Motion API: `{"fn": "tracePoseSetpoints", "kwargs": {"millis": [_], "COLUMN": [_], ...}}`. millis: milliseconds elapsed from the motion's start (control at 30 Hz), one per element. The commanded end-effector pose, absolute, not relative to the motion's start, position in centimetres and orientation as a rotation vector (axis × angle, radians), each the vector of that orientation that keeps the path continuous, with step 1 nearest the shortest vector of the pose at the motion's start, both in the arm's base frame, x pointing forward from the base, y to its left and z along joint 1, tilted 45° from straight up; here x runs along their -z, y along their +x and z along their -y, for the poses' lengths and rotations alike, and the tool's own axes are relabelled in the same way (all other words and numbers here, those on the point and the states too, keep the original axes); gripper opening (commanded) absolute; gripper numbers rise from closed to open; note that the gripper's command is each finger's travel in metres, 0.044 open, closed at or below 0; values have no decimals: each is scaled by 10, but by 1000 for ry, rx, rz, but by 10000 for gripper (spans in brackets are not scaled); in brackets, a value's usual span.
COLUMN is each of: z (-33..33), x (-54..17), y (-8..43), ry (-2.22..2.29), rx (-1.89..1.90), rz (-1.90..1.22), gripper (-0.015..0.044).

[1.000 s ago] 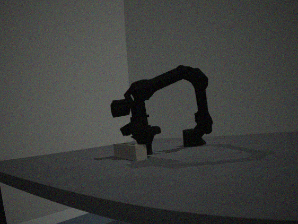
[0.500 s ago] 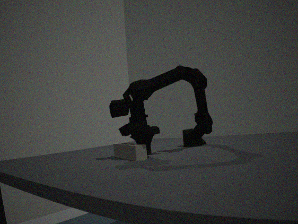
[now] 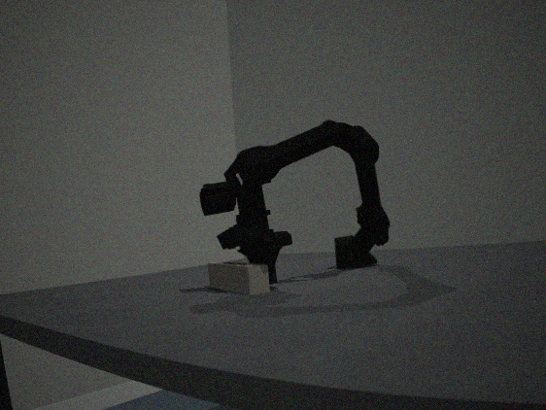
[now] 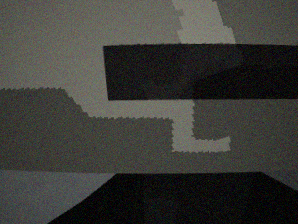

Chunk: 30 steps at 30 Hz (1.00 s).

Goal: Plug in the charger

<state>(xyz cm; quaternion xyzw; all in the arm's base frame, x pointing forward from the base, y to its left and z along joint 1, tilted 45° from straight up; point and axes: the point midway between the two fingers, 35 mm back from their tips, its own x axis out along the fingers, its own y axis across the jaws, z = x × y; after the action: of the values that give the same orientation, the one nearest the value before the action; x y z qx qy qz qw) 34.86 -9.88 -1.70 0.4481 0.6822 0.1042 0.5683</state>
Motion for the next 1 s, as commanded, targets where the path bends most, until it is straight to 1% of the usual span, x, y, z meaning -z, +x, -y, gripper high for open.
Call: {"fn": "tracePoseSetpoints", "kwargs": {"millis": [0, 967], "z": [101, 99], "x": [17, 17], "y": [354, 349], "ry": [1039, 1042], "rx": [-246, -244], "rz": [-1575, -1592], "gripper": [0, 0]}}
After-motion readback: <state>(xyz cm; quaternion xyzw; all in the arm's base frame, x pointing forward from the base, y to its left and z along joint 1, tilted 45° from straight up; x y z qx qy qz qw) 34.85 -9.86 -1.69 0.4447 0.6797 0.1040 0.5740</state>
